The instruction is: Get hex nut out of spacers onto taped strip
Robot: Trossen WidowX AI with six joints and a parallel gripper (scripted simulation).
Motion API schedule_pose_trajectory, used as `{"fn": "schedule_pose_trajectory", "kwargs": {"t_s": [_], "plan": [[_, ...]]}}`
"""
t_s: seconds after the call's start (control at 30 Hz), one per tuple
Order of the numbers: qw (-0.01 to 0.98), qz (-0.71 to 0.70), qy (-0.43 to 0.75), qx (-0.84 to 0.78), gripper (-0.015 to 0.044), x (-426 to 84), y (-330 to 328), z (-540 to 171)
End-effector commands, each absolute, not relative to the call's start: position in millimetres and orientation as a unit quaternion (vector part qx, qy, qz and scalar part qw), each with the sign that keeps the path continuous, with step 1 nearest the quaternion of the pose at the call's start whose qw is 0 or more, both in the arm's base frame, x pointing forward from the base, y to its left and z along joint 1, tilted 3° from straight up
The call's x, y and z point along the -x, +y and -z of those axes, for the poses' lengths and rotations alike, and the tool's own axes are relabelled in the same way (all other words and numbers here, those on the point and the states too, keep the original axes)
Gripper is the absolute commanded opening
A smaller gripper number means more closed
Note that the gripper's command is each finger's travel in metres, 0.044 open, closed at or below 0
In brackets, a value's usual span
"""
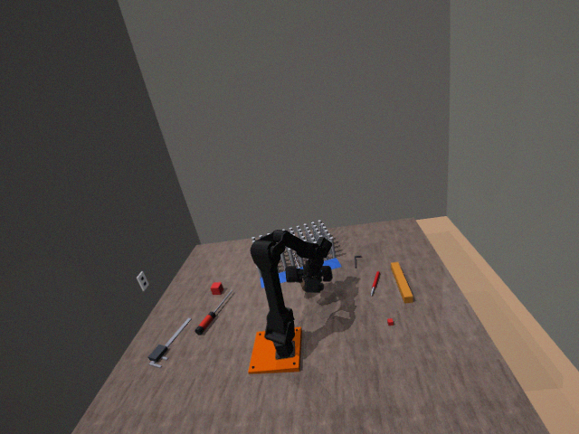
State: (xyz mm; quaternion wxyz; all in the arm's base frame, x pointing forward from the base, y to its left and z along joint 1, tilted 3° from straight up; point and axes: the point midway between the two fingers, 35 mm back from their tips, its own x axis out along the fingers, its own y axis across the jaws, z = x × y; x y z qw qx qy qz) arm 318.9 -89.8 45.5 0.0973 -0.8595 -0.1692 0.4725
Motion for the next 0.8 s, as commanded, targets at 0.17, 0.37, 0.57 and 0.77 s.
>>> {"fn": "schedule_pose_trajectory", "kwargs": {"t_s": [0.17, 0.37, 0.57, 0.77], "plan": [[0.093, -0.467, -0.167, 0.864, 0.0, -332, -91, -50], [0.093, -0.466, -0.167, 0.864, 0.0, -337, -90, -50], [0.093, -0.466, -0.167, 0.864, 0.0, -342, -89, -51], [0.093, -0.466, -0.167, 0.864, 0.0, -347, -88, -51]]}}
